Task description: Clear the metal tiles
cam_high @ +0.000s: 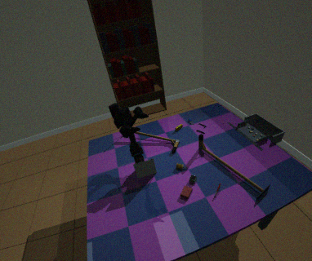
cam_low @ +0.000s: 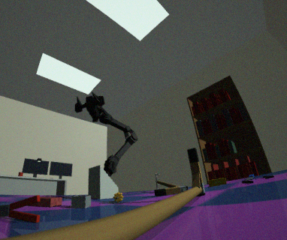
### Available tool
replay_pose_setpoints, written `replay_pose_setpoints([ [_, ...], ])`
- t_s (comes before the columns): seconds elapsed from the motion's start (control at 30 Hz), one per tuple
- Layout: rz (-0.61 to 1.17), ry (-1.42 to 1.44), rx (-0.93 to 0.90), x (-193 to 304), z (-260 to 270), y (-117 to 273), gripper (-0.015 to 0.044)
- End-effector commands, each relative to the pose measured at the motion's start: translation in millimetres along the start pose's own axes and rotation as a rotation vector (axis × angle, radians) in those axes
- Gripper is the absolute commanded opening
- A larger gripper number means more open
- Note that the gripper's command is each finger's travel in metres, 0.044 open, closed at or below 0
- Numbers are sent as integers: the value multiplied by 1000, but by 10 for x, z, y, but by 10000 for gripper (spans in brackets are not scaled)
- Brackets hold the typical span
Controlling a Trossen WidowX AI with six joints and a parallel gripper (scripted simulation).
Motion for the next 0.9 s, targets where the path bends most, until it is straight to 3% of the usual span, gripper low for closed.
replay_pose_setpoints([
  [0.0, 57, 28, -22, 158, 119, -127, 440],
  [0.87, 395, 231, -204, 1158, 922, -595, 440],
])
Point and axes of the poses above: the point midway between the two fingers, 35 mm back from their tips, its own y axis back along the fingers, its own z axis across the jaws, x = y × z, the point moved 1 cm from there along y, back along the fingers, and after that the axes turned 12 degrees about y, right-handed, at the moved point
